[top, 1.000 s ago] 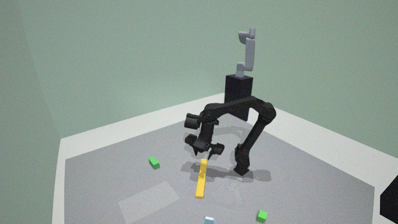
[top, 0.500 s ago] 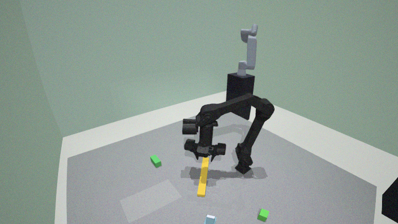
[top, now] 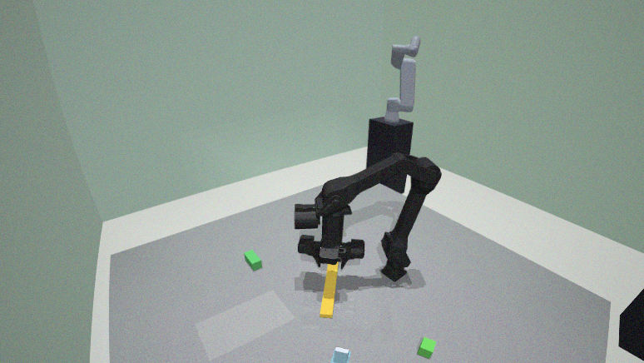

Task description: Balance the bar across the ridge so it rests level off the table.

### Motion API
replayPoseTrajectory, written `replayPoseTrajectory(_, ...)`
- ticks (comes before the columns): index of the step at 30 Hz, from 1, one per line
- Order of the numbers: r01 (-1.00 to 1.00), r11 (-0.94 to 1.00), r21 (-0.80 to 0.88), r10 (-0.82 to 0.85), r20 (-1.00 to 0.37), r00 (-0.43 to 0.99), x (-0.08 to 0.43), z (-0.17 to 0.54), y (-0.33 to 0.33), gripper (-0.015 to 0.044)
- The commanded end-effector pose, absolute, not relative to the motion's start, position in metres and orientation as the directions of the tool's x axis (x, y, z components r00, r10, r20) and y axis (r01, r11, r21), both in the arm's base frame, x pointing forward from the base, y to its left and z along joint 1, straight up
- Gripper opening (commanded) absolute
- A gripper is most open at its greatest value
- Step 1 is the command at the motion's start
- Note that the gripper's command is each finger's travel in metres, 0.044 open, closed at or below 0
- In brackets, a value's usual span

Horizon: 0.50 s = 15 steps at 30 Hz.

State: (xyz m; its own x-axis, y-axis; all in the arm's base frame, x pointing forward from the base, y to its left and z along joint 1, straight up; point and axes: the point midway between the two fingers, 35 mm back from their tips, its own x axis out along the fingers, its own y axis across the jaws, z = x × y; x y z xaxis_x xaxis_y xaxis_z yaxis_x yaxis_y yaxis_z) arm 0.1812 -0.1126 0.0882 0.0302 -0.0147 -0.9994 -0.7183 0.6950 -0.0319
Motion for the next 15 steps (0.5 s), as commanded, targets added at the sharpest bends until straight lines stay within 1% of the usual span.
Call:
replayPoseTrajectory(1, -0.722, 0.691, -0.019, -0.010, -1.000, 0.016, 0.178, 0.070, -0.111, 0.0315)
replayPoseTrajectory(15, -0.722, 0.691, -0.019, -0.010, -1.000, 0.016, 0.179, 0.057, -0.112, 0.0315)
